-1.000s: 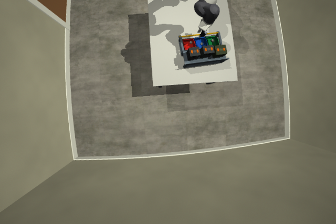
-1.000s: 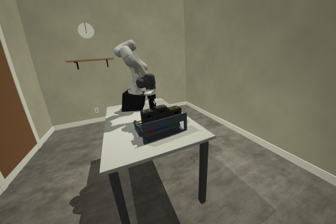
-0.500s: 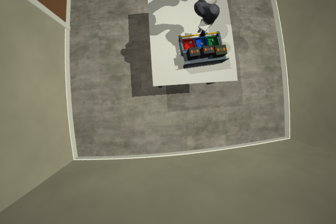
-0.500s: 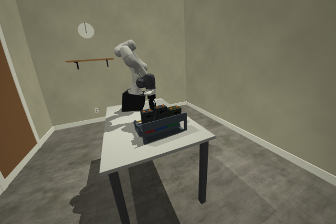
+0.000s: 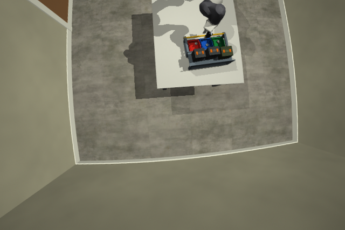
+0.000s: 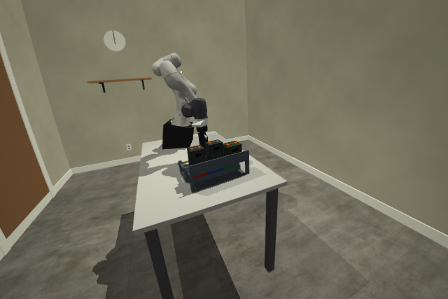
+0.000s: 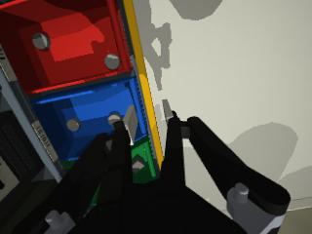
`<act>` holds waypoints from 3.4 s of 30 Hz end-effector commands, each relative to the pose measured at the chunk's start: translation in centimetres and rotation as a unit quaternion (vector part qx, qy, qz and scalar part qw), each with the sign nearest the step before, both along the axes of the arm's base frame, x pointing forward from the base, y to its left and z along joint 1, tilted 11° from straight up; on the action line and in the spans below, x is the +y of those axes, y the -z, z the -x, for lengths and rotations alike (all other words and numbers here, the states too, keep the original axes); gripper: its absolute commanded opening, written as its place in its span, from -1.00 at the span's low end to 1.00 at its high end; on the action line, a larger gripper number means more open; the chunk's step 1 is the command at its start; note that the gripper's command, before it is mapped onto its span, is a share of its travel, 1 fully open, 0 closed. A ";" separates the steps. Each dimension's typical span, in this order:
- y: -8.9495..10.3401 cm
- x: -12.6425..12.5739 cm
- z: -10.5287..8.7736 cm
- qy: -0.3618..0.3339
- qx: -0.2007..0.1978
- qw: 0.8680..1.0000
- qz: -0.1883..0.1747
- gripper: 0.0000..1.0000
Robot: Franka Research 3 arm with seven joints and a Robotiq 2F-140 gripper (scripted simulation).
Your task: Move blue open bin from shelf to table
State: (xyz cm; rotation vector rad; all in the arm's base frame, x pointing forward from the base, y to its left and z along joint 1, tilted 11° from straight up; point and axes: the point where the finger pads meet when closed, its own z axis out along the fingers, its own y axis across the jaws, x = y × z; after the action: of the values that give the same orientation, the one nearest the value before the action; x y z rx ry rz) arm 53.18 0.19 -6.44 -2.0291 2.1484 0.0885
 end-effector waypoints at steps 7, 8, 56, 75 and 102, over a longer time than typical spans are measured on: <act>-0.2 0.1 0.1 0.001 0.000 1.000 0.000 -0.44; -0.2 0.1 0.1 0.001 0.000 1.000 0.000 -0.44; -0.1 0.0 0.1 0.000 0.000 1.000 0.000 -1.00; -0.1 0.0 0.1 0.000 0.000 1.000 0.000 -1.00; -1.1 -0.2 0.2 0.001 0.000 1.000 0.000 -1.00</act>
State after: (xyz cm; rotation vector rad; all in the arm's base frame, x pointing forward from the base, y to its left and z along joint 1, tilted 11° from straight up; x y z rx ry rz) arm 53.01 0.01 -5.52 -2.0208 2.1564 0.0906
